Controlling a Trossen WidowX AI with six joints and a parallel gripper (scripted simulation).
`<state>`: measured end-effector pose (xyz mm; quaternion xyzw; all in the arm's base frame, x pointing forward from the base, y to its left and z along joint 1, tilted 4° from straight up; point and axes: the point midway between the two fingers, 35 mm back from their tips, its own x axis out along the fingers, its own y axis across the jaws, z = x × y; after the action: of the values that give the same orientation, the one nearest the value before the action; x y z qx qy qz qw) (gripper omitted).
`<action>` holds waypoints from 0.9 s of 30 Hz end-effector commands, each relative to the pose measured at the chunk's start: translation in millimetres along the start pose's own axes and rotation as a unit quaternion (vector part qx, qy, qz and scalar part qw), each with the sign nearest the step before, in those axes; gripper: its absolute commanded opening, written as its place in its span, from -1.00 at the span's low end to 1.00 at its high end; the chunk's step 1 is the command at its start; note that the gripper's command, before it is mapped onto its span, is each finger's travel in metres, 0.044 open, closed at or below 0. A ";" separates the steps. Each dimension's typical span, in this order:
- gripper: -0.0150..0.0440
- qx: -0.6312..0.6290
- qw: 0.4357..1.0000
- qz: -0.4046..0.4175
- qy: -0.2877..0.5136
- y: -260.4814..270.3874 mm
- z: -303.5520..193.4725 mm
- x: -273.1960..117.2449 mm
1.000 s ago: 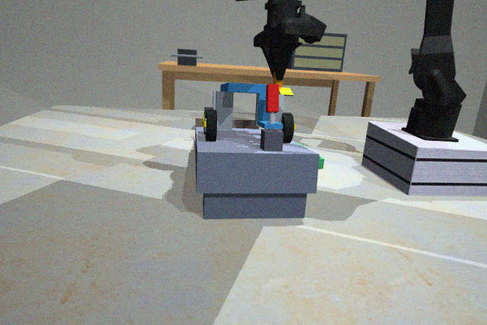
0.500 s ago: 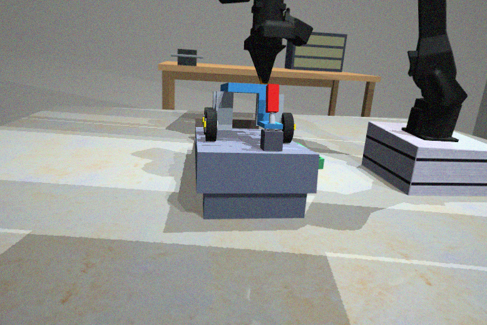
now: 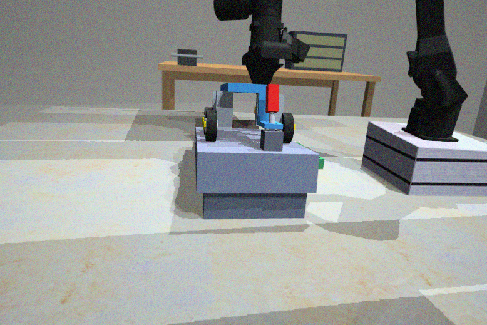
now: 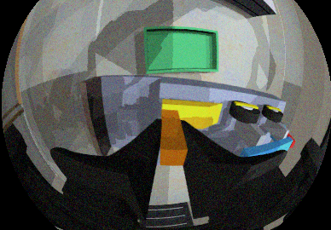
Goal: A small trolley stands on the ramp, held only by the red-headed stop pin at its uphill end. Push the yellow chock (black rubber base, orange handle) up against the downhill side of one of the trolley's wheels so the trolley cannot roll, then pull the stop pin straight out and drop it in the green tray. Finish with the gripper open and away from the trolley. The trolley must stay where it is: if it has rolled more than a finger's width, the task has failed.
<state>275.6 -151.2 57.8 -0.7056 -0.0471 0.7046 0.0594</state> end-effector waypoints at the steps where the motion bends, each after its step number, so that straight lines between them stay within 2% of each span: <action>1: -0.49 0.001 1.000 -0.004 -0.001 -1.4 0.2 10.5; 10: -0.49 0.001 1.000 -0.004 -0.001 -3.5 0.5 30.6; 27: -0.49 0.001 1.000 -0.004 -0.001 -16.7 0.5 27.3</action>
<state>275.5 -134.7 33.0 -0.7054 -0.0474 0.7046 0.0607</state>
